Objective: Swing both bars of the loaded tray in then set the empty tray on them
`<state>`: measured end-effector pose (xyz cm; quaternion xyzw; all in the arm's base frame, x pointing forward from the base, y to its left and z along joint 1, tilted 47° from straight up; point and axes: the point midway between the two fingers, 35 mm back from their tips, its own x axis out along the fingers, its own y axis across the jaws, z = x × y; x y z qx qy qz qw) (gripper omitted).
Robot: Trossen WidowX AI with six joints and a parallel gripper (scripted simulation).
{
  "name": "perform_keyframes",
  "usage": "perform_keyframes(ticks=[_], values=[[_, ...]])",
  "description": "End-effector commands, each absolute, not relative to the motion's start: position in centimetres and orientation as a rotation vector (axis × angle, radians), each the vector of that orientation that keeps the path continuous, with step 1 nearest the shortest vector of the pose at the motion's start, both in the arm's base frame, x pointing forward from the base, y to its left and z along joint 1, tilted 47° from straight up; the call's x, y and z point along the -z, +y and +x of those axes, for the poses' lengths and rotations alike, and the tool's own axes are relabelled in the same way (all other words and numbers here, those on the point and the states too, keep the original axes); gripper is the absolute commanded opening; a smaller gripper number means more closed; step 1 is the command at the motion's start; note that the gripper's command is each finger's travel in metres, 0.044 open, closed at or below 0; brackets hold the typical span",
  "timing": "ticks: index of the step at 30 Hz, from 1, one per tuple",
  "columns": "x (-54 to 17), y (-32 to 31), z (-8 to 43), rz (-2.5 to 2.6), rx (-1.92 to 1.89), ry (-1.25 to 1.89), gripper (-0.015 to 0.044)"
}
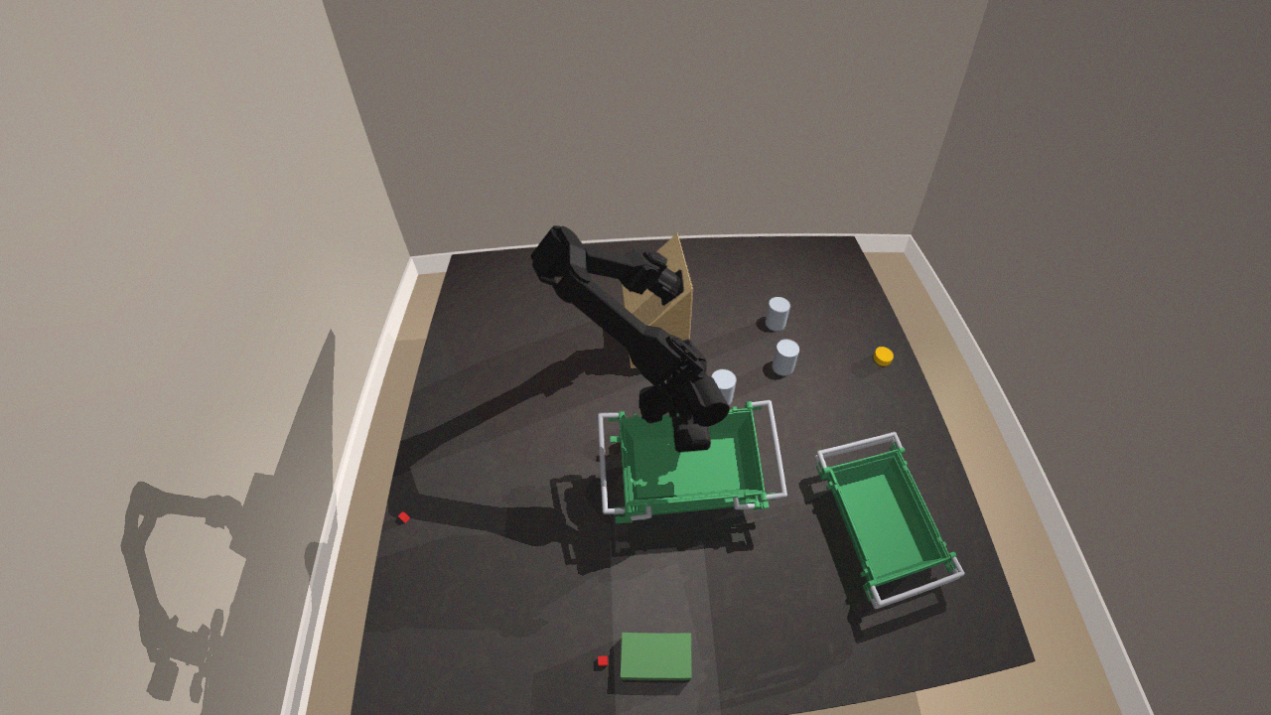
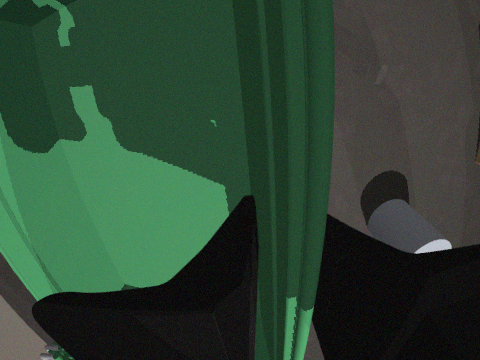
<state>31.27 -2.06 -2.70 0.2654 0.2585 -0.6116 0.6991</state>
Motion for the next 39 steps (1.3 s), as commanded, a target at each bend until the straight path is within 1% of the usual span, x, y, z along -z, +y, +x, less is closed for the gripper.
perform_keyframes(ticks=[1, 8, 39], values=[[2.77, -2.17, 31.21, 0.59, 1.365, 0.577, 0.0], [3.41, -3.14, 30.6, 0.58, 1.382, 0.584, 0.0], [3.41, -3.14, 30.6, 0.58, 1.382, 0.584, 0.0]])
